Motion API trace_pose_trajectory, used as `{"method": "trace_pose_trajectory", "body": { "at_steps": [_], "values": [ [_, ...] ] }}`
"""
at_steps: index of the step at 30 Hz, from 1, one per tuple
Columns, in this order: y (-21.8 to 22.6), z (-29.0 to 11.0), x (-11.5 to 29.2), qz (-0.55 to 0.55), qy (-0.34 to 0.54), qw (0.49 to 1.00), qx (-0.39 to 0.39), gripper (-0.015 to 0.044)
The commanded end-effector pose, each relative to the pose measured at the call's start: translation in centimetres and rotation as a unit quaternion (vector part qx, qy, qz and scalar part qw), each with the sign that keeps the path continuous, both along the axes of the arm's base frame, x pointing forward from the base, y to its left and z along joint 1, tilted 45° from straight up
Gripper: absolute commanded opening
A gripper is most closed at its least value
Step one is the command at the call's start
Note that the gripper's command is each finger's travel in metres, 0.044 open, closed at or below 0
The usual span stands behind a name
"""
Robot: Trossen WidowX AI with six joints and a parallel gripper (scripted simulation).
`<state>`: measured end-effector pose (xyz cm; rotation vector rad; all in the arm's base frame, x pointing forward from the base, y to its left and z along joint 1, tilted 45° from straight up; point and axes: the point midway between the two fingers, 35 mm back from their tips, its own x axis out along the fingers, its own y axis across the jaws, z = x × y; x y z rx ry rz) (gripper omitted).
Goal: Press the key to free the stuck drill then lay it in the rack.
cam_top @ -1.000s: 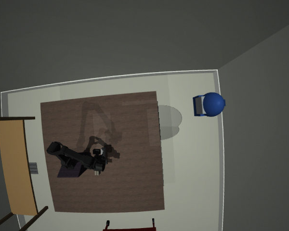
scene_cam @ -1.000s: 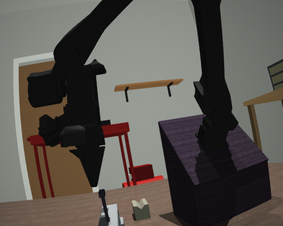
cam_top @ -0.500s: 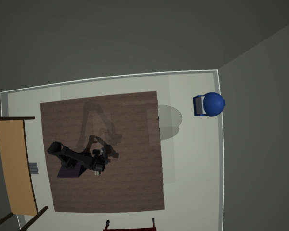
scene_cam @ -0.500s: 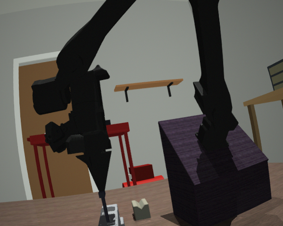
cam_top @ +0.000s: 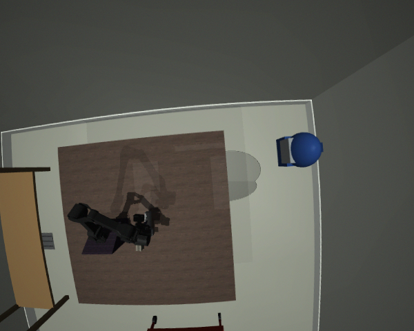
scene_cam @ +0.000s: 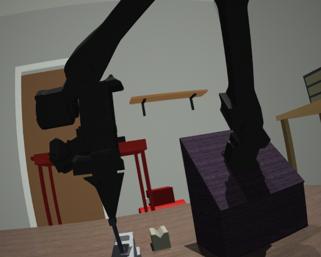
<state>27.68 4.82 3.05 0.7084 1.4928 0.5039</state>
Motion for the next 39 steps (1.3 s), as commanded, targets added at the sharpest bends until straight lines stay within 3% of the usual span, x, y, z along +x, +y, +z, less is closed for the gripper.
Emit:
{"method": "trace_pose_trajectory", "body": {
  "at_steps": [1, 39],
  "values": [
    [0.6, -0.4, -0.1, 0.007, 0.005, 1.0, 0.003, 0.0],
    [1.9, -1.1, -0.5, 0.007, 0.005, 1.0, 0.003, 0.0]
  ]
}}
